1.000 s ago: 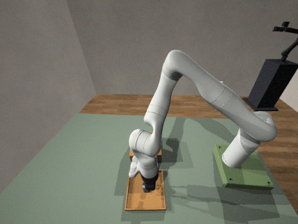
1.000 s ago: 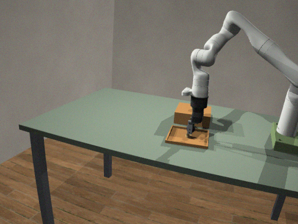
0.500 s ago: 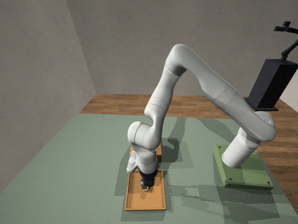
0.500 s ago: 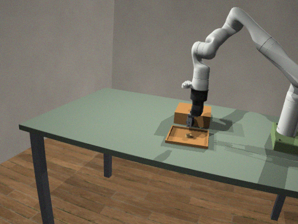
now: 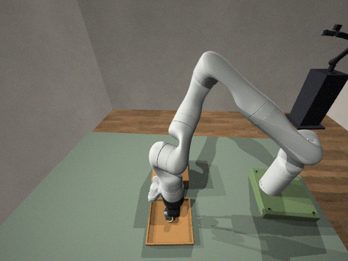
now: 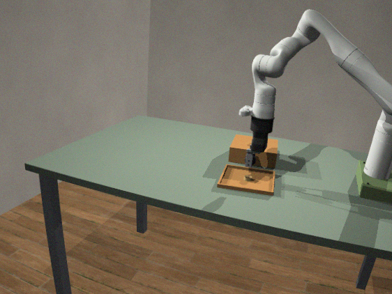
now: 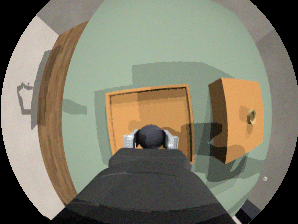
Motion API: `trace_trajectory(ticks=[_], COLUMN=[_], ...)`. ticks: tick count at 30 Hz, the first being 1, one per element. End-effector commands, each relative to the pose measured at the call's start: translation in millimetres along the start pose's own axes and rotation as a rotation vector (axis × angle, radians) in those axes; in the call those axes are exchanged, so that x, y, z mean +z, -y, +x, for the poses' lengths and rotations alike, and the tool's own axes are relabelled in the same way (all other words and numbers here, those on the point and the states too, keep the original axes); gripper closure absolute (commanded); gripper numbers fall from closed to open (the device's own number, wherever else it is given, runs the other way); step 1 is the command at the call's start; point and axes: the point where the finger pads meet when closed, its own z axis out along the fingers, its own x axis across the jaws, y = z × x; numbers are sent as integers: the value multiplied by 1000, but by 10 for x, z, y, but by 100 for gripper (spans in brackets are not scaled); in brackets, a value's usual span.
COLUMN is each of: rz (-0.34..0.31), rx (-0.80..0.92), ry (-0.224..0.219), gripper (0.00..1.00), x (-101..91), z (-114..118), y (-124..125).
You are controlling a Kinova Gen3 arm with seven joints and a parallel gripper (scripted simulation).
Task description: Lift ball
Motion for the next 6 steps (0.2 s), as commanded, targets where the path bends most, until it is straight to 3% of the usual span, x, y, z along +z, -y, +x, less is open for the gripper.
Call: trace_trajectory(ticks=[1,6], rz=[2,2], rx=[0,0], ry=[0,0], gripper=[100,100], x=[-8,-8], z=[-2,-2], y=[5,5])
